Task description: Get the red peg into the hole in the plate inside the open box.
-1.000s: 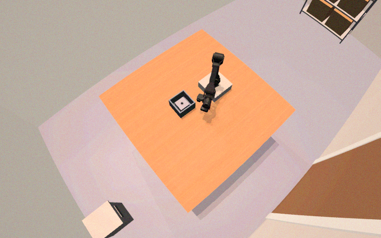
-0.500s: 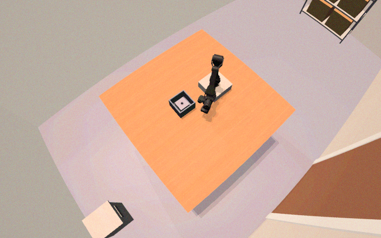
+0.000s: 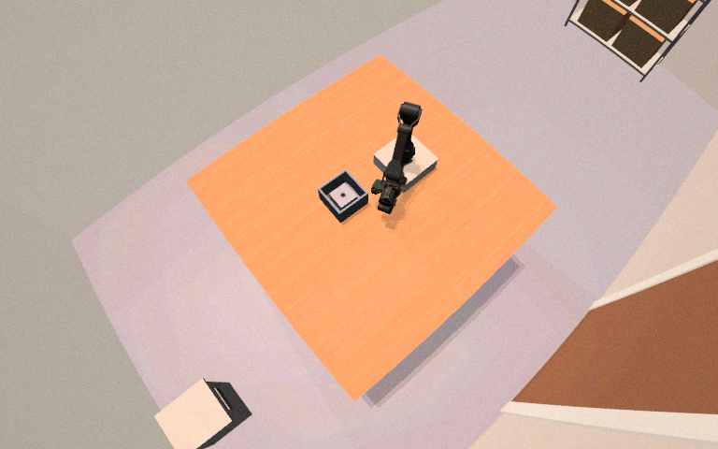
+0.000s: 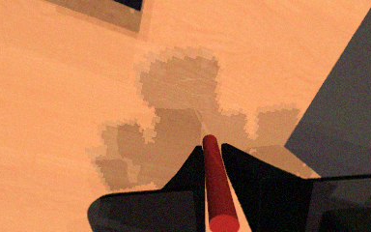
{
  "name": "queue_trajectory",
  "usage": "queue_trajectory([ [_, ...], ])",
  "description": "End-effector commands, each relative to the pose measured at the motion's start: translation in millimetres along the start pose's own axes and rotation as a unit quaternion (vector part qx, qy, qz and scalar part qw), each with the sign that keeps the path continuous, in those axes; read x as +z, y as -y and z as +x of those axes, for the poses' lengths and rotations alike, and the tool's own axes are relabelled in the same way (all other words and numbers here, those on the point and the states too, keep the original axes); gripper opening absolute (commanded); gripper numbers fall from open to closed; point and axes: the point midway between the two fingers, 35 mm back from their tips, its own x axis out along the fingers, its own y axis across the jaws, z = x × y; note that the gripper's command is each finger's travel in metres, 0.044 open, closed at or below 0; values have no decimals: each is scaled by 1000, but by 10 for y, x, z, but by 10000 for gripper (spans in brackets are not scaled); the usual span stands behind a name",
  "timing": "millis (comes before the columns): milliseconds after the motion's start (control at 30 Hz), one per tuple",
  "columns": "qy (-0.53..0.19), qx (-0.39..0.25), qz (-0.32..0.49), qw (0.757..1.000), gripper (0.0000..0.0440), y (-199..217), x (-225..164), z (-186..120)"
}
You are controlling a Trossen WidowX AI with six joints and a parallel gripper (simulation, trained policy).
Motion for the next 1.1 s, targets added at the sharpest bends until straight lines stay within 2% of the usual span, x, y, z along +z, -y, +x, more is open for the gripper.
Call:
queue_trajectory([
  [0,11,15,-13,1000,0,-69,29,-108],
  [533,69,58,-68,994,6,-314,271,-703],
  [1067,116,90,-49,988,0,-619,805,-1234],
])
